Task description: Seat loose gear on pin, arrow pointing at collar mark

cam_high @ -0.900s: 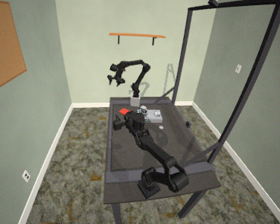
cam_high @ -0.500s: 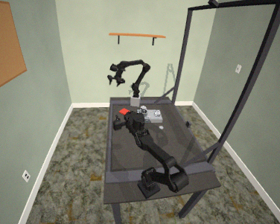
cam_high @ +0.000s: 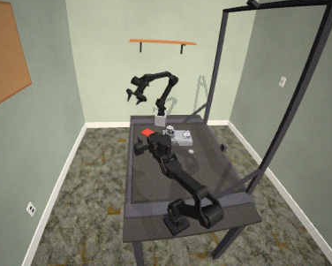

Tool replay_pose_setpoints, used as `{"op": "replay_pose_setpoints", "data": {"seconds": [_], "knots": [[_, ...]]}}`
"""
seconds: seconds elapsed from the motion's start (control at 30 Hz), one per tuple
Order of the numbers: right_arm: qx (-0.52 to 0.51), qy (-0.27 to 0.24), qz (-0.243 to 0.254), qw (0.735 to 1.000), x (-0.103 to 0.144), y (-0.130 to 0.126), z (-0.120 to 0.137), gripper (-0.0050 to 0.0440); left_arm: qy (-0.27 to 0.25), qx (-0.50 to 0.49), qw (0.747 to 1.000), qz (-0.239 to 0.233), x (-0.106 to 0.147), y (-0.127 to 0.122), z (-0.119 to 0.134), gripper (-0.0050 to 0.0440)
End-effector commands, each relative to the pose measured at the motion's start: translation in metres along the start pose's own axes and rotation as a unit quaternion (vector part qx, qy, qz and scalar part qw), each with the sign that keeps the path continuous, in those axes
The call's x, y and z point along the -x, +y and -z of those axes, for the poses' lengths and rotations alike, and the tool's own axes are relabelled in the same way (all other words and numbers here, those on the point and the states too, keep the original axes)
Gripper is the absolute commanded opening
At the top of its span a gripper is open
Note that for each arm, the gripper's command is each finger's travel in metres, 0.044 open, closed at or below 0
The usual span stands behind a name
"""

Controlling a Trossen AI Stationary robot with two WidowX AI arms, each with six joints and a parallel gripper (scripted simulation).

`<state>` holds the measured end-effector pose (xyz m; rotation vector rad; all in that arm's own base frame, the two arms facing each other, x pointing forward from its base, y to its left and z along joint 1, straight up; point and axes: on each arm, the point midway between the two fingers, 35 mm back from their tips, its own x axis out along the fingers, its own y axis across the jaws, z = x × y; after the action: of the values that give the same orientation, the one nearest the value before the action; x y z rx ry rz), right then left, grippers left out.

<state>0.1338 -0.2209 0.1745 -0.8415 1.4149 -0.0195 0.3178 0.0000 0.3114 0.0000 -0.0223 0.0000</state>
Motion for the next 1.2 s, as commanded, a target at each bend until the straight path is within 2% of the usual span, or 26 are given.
{"op": "replay_pose_setpoints", "data": {"seconds": [0.0, 0.13, 0.2, 0.47, 0.7, 0.77, 1.17], "knots": [[-0.034, -0.031, 0.052, 0.998, 0.007, -0.015, -0.021, 0.0400, -0.012, 0.000, 1.000, 0.000, 0.002, 0.000, -0.010, 0.0400], [-0.069, -0.070, 0.090, 0.991, 0.012, -0.027, -0.045, 0.0400, -0.015, 0.000, 1.000, 0.000, 0.002, 0.000, -0.012, 0.0400], [-0.069, -0.070, 0.090, 0.991, 0.012, -0.027, -0.045, 0.0400, -0.015, 0.000, 1.000, 0.000, 0.002, 0.000, -0.012, 0.0400], [-0.137, -0.164, 0.147, 0.966, 0.030, -0.042, -0.093, 0.0400, -0.018, 0.000, 1.000, 0.000, 0.002, 0.000, -0.015, 0.0400], [-0.195, -0.257, 0.171, 0.931, 0.052, -0.048, -0.133, 0.0400, -0.020, 0.000, 1.000, 0.000, 0.003, 0.000, -0.016, 0.0400], [-0.195, -0.257, 0.171, 0.931, 0.052, -0.048, -0.133, 0.0400, -0.020, 0.000, 1.000, 0.000, 0.003, 0.000, -0.016, 0.0400], [-0.281, -0.425, 0.156, 0.846, 0.102, -0.043, -0.195, 0.0400, -0.022, 0.000, 1.000, 0.000, 0.003, 0.000, -0.018, 0.0400]]}}
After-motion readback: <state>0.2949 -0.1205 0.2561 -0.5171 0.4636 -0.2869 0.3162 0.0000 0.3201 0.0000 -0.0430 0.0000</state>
